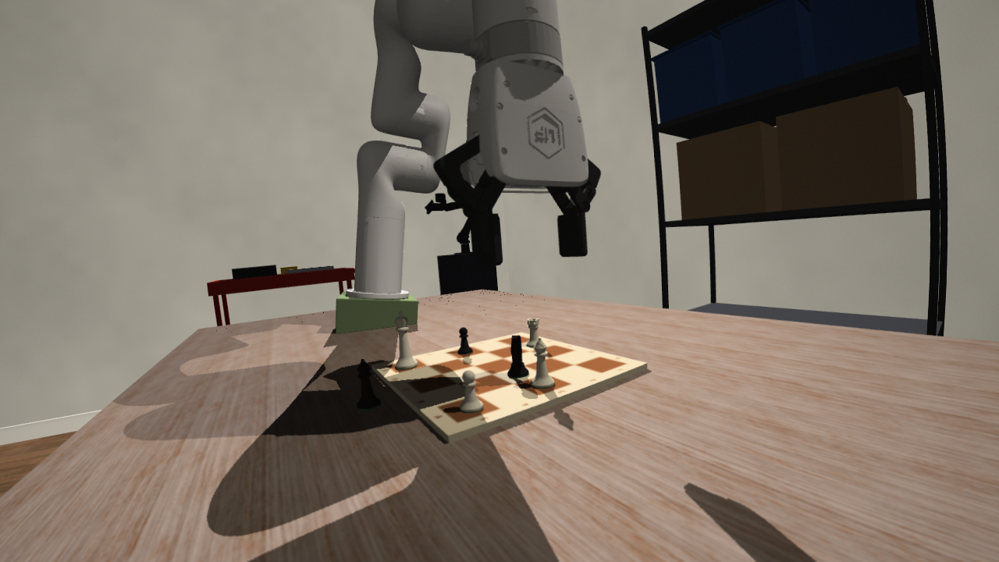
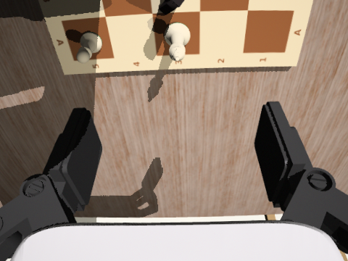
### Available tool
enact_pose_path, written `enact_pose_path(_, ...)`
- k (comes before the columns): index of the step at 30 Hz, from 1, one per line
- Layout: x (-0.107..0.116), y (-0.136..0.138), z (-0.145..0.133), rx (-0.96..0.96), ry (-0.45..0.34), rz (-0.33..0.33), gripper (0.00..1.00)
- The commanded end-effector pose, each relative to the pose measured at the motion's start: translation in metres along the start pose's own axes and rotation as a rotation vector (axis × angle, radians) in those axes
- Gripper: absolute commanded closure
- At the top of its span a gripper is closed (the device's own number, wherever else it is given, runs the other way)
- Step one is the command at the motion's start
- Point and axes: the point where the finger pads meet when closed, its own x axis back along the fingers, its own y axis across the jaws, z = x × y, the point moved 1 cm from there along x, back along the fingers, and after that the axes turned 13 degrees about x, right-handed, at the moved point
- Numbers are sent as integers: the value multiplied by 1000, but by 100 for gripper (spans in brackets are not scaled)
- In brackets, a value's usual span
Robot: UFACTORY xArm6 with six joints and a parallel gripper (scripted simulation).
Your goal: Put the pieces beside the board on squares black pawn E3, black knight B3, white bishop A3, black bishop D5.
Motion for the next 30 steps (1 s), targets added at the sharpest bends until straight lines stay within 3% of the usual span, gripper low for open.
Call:
enact_pose_path(1, 2, 0, -1, 0, -5, 1, 0)
enact_pose_path(4, 2, -2, 0, -8, -5, 1, 0)
enact_pose_path(7, -1, -53, 37, -292, -4, 2, 0)
enact_pose_path(9, -1, -53, 37, -292, -4, 2, 0)
enact_pose_path(10, -2, -78, 59, -423, -4, 1, 0)
enact_pose_path(13, -2, -78, 59, -444, -4, 2, 0)
enact_pose_path(14, -4, -98, 81, -581, -5, 1, 0)
enact_pose_path(16, -5, -111, 97, -680, -5, 0, 0)
enact_pose_path(19, -6, -118, 106, -736, -5, 0, 0)
enact_pose_path(20, -6, -118, 106, -736, -5, 0, 63)
enact_pose_path(30, -6, -118, 106, -736, -5, 0, 63)
